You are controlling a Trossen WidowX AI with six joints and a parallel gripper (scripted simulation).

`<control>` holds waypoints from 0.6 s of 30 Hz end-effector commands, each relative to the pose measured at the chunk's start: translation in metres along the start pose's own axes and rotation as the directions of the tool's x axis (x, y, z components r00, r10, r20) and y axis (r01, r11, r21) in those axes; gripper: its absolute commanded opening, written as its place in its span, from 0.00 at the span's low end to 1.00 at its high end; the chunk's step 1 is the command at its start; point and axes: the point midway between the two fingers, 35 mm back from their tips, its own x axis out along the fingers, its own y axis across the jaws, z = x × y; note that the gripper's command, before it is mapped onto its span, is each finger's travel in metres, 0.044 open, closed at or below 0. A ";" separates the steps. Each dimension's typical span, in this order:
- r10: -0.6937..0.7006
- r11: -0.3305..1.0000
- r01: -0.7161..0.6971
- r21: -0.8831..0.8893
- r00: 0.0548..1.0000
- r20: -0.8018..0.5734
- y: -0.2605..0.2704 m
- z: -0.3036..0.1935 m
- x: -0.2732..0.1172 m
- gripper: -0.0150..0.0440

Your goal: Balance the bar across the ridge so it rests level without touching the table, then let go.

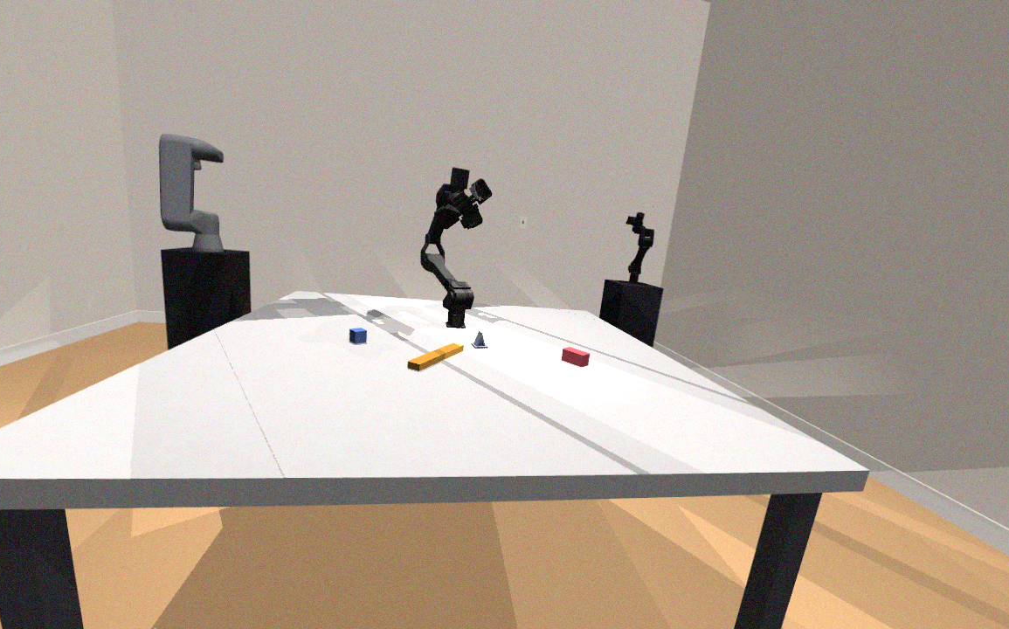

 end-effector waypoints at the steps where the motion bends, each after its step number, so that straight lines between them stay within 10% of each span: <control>1: 0.035 0.995 -0.037 0.088 0.999 0.028 -0.004 0.001 0.012 0.79; 18: 0.210 0.866 -0.252 0.432 0.967 0.142 -0.006 0.006 0.070 0.79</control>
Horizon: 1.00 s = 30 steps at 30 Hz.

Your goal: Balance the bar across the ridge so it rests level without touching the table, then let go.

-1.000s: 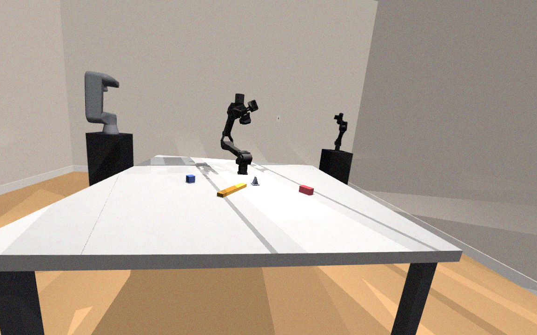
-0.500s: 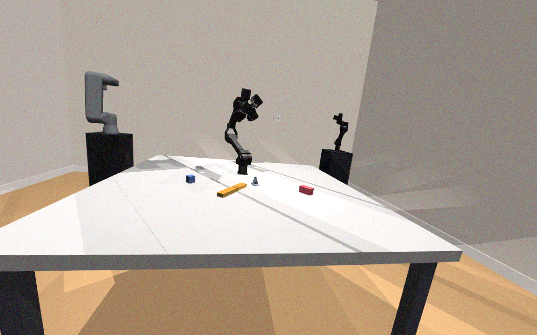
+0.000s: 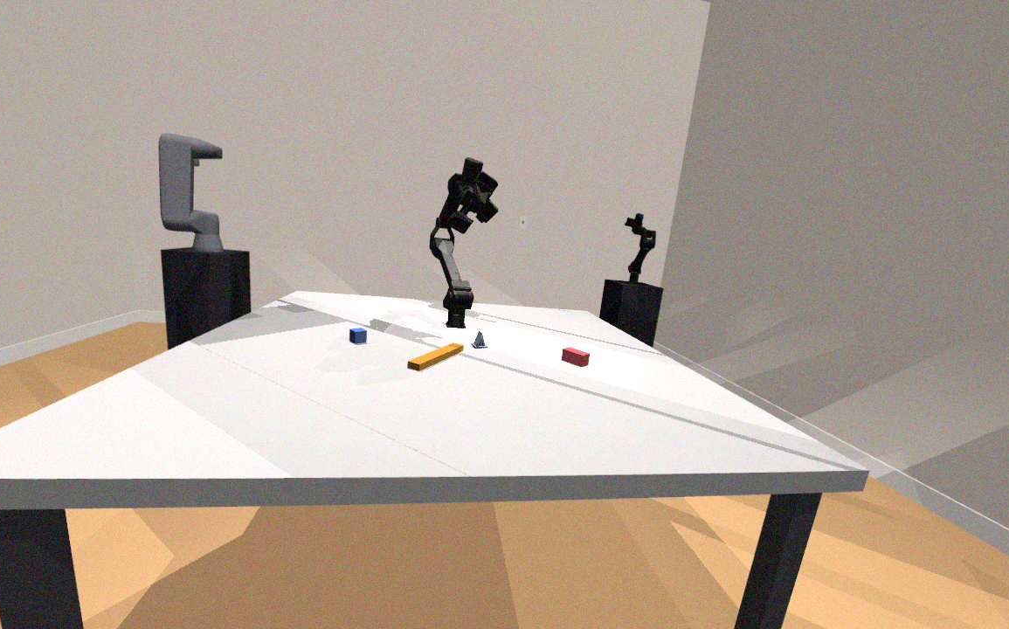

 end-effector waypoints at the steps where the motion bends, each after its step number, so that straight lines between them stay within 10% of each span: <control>1: 0.047 0.995 -0.048 0.087 0.999 0.008 -0.002 0.000 0.013 0.79; 30: 0.397 0.605 -0.293 0.740 0.917 0.039 0.018 -0.018 0.122 0.79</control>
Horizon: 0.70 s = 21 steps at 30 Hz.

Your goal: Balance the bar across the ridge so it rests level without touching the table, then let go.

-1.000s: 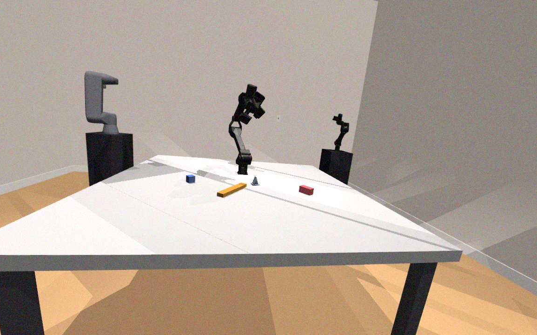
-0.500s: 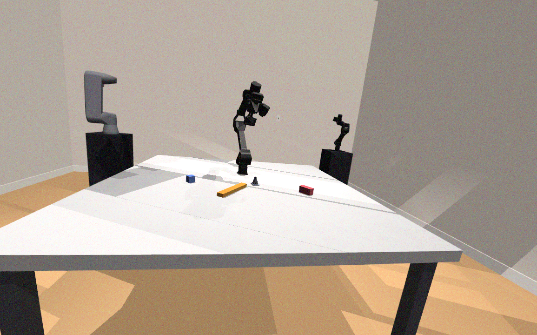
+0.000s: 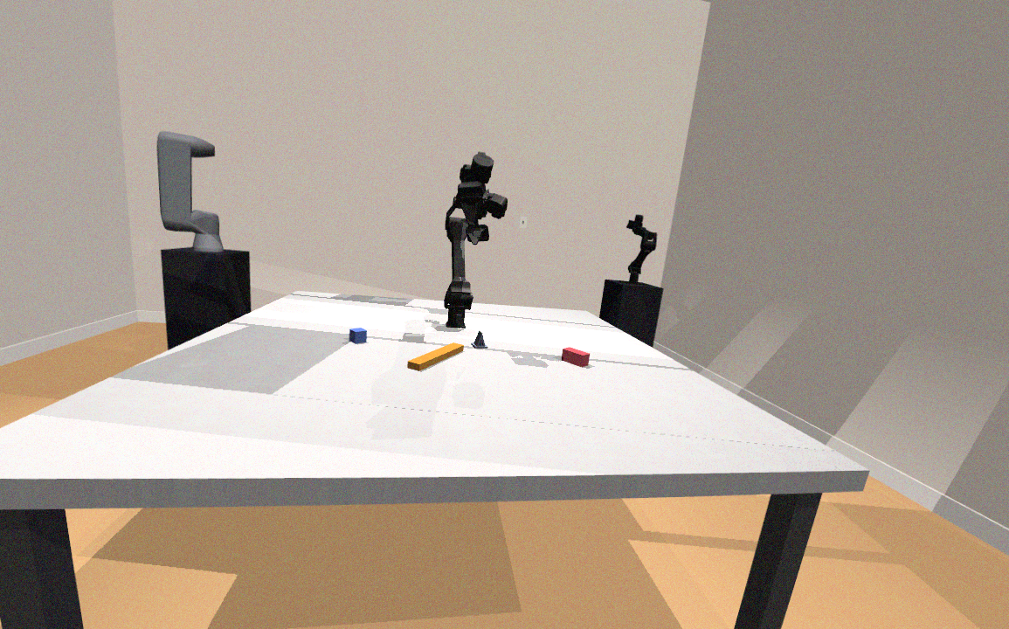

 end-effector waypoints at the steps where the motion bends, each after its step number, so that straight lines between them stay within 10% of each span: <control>1: 0.033 0.994 -0.030 0.109 0.999 -0.026 -0.004 -0.003 0.015 0.79; 21: 0.261 0.783 -0.138 0.606 0.958 -0.119 -0.005 -0.019 0.091 0.79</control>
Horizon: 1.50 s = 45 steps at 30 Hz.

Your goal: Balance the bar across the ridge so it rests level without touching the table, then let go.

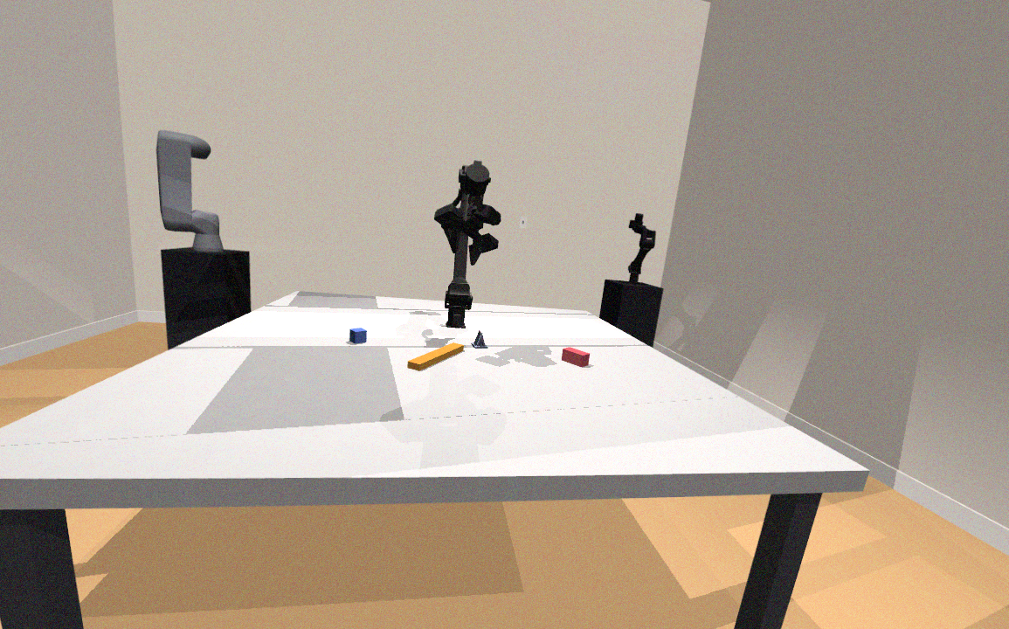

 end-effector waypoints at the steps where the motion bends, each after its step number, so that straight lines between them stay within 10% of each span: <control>1: 0.033 0.994 -0.029 0.107 0.999 -0.035 -0.003 0.000 0.015 0.79; 45: 0.407 0.330 0.220 0.918 0.845 -0.348 -0.016 -0.057 0.182 0.79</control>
